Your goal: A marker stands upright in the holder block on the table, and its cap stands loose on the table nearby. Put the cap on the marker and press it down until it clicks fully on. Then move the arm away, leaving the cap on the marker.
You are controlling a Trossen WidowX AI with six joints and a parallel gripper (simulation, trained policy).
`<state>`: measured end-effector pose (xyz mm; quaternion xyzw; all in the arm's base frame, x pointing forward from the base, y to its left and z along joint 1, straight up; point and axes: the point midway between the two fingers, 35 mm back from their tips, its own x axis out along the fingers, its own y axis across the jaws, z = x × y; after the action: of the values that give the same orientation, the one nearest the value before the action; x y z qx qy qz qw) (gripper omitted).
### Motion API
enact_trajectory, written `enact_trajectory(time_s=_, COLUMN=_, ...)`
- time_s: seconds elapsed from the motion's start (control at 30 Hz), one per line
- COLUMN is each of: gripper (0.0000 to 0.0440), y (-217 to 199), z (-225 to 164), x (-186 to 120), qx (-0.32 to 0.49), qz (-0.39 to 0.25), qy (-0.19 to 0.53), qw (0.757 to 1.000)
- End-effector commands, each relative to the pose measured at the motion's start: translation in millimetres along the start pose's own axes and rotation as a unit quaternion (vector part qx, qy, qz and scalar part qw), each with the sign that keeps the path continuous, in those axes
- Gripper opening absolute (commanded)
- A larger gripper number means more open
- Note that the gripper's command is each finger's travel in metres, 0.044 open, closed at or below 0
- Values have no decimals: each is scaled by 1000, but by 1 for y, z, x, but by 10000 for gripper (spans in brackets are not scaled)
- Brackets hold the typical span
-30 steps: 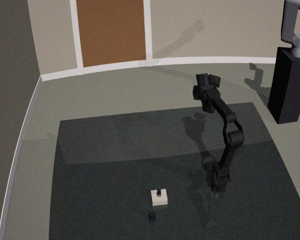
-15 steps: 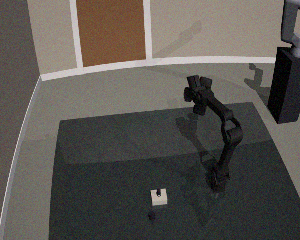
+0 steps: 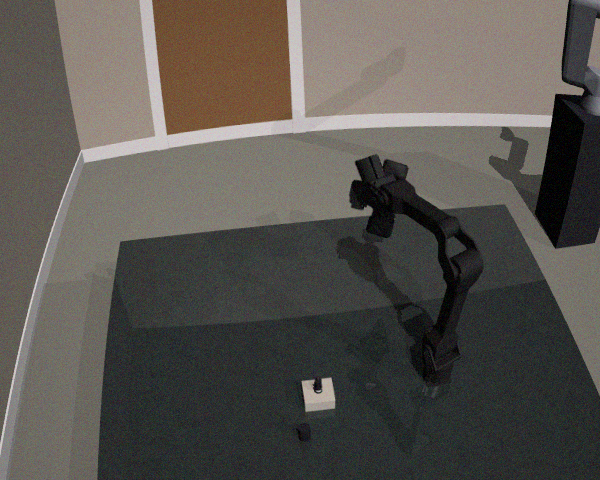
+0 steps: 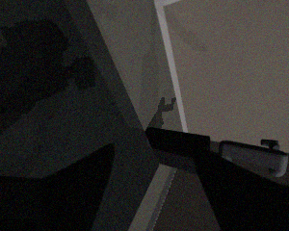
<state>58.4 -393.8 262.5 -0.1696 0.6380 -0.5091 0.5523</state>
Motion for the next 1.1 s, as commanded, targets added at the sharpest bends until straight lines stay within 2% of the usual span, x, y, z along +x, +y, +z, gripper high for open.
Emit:
enact_trajectory(time_s=0.0, gripper=306, y=5, z=10, x=-3, qx=5, qz=7, qy=-12, qw=1000)
enact_trajectory(time_s=1.07, gripper=309, y=84, z=99, x=-41, qx=31, qz=102, qy=-95, qw=990)
